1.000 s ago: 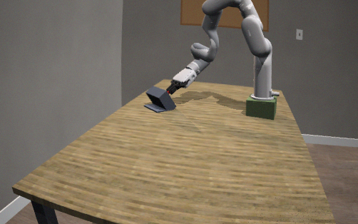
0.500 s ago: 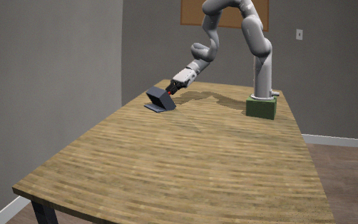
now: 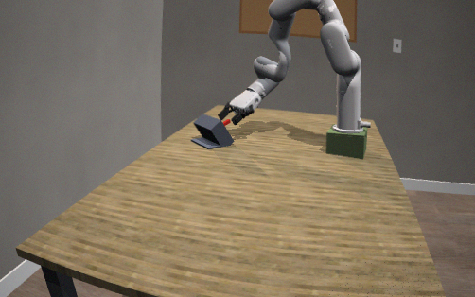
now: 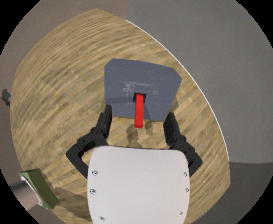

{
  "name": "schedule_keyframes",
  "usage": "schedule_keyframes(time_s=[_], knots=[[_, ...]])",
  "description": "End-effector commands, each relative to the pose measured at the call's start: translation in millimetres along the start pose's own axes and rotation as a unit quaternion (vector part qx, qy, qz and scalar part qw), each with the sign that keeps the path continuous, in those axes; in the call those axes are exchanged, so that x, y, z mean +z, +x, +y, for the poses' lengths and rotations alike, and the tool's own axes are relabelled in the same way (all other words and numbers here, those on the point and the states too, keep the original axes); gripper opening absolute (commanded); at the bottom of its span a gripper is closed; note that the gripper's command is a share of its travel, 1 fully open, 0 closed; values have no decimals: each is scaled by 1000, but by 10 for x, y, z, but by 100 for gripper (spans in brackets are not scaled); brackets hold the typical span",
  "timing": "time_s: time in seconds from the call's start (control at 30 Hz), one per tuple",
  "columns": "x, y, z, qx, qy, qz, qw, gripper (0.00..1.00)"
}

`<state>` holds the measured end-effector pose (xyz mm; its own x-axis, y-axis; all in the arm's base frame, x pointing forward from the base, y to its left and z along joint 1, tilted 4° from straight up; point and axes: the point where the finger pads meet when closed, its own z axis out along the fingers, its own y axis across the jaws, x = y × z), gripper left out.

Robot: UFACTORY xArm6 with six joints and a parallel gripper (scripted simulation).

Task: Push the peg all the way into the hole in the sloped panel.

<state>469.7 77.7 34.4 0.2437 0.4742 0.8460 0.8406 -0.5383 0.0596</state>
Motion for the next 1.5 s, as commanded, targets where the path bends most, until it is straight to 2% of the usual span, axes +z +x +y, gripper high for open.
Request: schedule_keyframes(time_s=[0.0,0.83,1.13,1.47], knots=[[-62,18,22,-1,-1,1,1000,100],[-805,16,21,-2,-1,1,1000,100],[-927,20,30,-1,-1,0,1000,100],[-931,20,31,-1,-1,0,1000,100]])
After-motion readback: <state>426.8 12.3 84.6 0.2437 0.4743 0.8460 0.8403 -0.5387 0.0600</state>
